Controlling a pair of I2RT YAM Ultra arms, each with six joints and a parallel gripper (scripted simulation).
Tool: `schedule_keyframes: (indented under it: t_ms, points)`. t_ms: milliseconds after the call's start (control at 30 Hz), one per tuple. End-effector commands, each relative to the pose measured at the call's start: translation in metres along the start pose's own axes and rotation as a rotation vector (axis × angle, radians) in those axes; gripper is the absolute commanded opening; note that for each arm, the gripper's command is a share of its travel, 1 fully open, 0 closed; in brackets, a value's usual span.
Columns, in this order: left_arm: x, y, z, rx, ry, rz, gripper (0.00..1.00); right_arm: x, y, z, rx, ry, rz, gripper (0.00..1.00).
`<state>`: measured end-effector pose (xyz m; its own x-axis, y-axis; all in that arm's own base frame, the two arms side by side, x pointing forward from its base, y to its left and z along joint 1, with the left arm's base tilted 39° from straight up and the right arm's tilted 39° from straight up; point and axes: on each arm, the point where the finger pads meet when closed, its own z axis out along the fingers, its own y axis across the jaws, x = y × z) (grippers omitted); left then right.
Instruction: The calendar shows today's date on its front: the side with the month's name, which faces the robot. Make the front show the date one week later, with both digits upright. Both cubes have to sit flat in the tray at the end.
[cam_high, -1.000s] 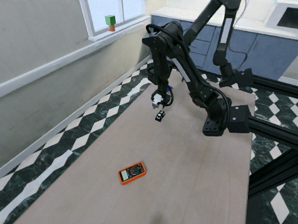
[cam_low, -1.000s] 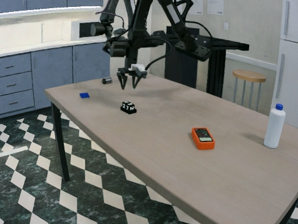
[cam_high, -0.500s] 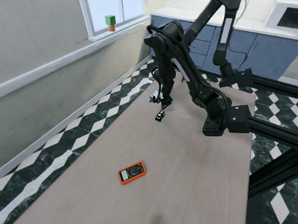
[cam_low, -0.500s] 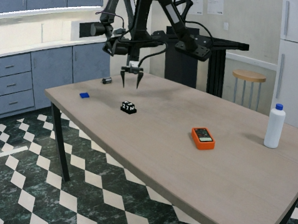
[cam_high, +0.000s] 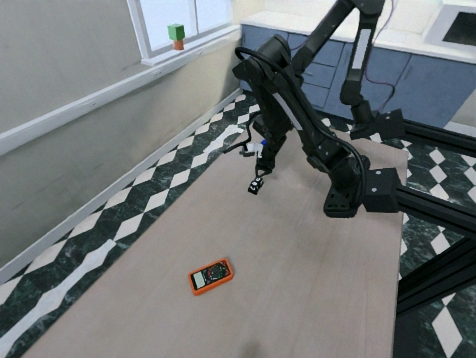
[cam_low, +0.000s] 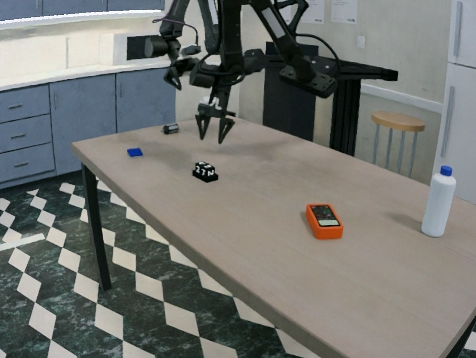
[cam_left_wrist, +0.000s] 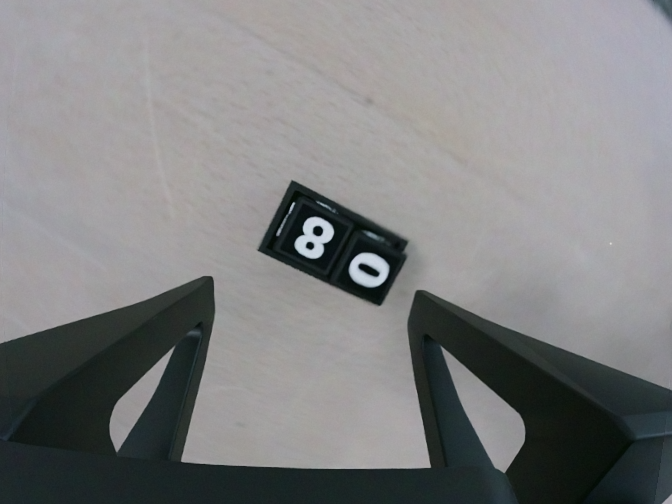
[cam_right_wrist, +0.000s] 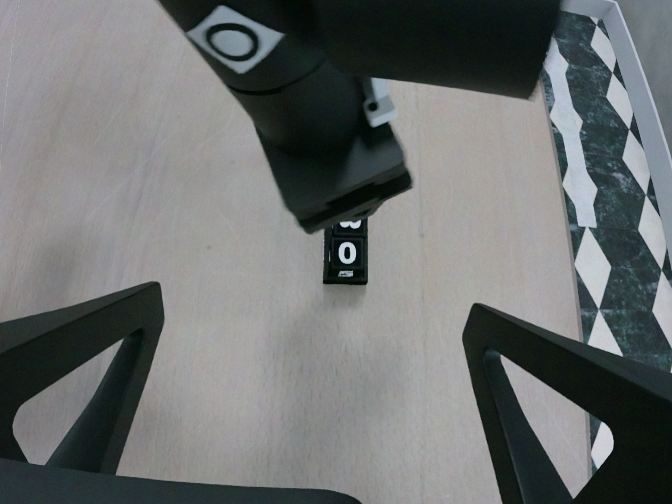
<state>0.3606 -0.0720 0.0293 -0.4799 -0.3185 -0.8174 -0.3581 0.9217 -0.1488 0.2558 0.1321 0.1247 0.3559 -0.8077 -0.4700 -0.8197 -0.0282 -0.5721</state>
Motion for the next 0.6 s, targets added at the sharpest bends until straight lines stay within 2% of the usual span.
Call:
schedule_keyframes:
  t_ms: [0,167,233,400,567]
  points:
    - [-0.009,-0.012,-0.001,0.111,-0.114,0.230,0.65,-0.015,-0.013,-0.010,0.037,-0.030,-0.032,1.00]
    - [-0.007,-0.011,-0.001,0.138,-0.164,0.428,0.65,-0.015,-0.013,-0.010,0.037,-0.030,-0.032,1.00]
    - [-0.007,-0.011,-0.001,0.138,-0.164,0.428,0.65,-0.015,-0.013,-0.010,0.037,-0.030,-0.032,1.00]
    - [-0.002,-0.010,-0.001,0.177,-0.215,0.664,0.65,-0.015,-0.013,-0.010,0.037,-0.030,-0.032,1.00]
    - [0.004,-0.004,0.000,0.191,-0.226,0.798,0.65,-0.015,-0.013,-0.010,0.037,-0.030,-0.032,1.00]
